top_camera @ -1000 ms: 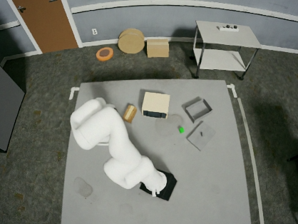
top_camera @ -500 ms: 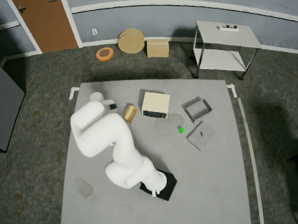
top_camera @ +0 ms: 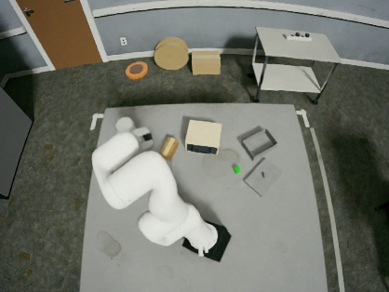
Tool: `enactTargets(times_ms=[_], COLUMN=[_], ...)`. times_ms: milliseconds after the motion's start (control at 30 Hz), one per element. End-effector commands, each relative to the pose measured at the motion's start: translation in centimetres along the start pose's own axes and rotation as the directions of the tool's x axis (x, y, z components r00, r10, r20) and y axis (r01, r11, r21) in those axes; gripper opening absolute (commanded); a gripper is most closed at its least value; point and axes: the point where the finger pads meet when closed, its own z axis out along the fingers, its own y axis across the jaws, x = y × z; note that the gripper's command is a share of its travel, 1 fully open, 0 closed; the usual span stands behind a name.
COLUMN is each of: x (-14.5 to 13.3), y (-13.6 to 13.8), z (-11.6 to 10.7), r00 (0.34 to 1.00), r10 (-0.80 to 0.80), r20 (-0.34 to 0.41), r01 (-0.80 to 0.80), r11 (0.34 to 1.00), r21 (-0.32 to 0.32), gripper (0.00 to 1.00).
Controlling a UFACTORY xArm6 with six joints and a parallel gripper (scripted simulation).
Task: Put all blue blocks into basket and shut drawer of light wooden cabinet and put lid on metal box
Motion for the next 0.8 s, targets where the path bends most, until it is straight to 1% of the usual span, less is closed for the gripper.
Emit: enactTargets(times_ms=[0, 233, 333, 433, 500, 567, 633, 700, 733, 767], x=[-0.1, -0.1, 0.1, 0.3, 0.6, 1.1, 1.7, 1.7, 2.0, 2.5], y=[0.0, -0.6, -1.6, -3.2, -4.7, -6.5, -8.6, -8.6, -9.7, -10.9], z=[-0.2, -0.2, -0.1, 0.0, 0.1, 0.3, 0.4, 0.4, 0.4, 0.5], r00=[1.0, 0.999, 0.994, 0.975, 0.947, 0.9, 0.855, 0.855, 0.777, 0.747], r10=[0.001, 0.04, 0.109, 0.221, 0.321, 0.437, 0.519, 0.519, 0.629, 0.665], r20=[0.004, 0.002, 0.0, -0.003, -0.005, -0.006, -0.005, -0.005, -0.004, -0.002], r01=[-0.001, -0.04, -0.109, -0.221, -0.321, -0.436, -0.518, -0.518, -0.629, -0.665], r11=[1.0, 0.999, 0.994, 0.975, 0.947, 0.899, 0.855, 0.855, 0.777, 0.746], r21=[0.001, 0.003, 0.006, 0.012, 0.018, 0.025, 0.028, 0.028, 0.037, 0.037], gripper=[0.46, 0.46, 0.46, 0.46, 0.46, 0.46, 0.46, 0.46, 0.46, 0.46])
